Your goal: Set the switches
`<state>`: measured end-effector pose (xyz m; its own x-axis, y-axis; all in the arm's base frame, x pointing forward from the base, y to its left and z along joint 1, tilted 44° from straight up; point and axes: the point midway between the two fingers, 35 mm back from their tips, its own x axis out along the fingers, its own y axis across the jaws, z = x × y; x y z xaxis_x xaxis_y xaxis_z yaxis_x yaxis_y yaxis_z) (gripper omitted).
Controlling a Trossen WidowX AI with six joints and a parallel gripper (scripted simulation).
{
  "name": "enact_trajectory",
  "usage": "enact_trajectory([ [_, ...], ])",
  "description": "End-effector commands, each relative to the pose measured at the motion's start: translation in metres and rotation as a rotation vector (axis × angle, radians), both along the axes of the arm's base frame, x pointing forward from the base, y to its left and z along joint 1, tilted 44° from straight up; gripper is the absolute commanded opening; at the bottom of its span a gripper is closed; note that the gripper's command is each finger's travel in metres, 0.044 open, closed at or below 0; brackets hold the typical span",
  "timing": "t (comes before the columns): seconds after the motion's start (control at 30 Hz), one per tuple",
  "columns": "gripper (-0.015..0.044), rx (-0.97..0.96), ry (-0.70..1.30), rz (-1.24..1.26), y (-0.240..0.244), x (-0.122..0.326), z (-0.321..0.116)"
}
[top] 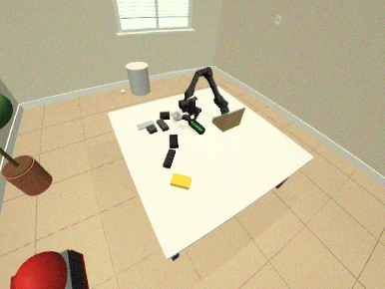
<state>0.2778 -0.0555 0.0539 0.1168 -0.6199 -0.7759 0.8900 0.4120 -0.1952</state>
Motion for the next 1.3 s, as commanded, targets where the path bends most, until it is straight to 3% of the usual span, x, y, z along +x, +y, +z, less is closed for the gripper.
enact_trajectory([
  [0.0, 0.0336, -0.004, -0.003, 0.006, 0.005, -0.001, 0.001],
  [1.27, 0.0336, -0.066, -0.032, 0.02, 0.031, -0.013, 0.002],
])
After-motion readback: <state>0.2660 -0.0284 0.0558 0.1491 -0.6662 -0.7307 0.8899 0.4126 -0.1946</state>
